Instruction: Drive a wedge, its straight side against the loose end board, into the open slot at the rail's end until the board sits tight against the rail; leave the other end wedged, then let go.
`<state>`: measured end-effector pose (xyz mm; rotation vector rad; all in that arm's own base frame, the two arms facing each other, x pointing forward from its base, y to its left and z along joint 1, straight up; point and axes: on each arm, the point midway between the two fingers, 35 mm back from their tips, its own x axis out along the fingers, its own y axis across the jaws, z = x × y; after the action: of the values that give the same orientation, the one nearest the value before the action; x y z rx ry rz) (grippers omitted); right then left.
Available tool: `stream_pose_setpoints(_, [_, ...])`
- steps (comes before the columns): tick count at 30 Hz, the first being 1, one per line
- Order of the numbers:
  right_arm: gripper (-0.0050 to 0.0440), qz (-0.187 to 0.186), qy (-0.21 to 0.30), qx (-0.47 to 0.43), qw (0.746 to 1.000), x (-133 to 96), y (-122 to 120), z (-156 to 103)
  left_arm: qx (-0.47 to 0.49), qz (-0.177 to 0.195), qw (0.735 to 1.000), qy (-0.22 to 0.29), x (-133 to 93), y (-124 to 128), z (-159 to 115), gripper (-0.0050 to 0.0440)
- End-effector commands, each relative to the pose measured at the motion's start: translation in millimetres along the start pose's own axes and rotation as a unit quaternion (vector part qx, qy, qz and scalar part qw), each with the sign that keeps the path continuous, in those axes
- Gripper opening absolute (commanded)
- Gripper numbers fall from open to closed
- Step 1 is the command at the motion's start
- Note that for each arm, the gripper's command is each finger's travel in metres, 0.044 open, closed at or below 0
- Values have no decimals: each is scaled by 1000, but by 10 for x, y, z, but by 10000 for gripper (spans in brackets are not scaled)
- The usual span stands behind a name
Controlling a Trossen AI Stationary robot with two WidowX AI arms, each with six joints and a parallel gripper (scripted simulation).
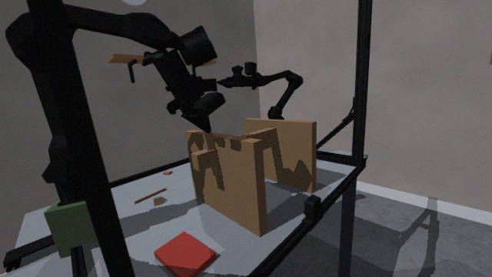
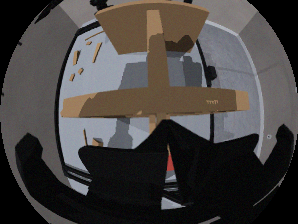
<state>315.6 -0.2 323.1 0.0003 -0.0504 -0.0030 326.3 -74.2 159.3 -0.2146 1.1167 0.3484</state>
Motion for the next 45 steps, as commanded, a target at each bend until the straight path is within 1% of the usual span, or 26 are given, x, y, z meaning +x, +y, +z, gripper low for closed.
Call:
stream_pose_setpoints(1, [440,-1,0,0,1000,0,-4,-1,1,2,1000,2,72,9,-48,0])
stream_pose_setpoints(20, [440,-1,0,0,1000,0,-4,-1,1,2,1000,2,346,31,-202,0])
stream_pose_setpoints(32, [440,-1,0,0,1000,0,-4,-1,1,2,1000,2,348,31,-203,0])
stream_pose_setpoints(33, [440,-1,0,0,1000,0,-4,-1,-4,-6,1000,-13,255,9,-114,0])
stream_pose_setpoints(45, [440,-1,0,0,1000,0,-4,-1,-4,-6,1000,-13,255,9,-114,0])
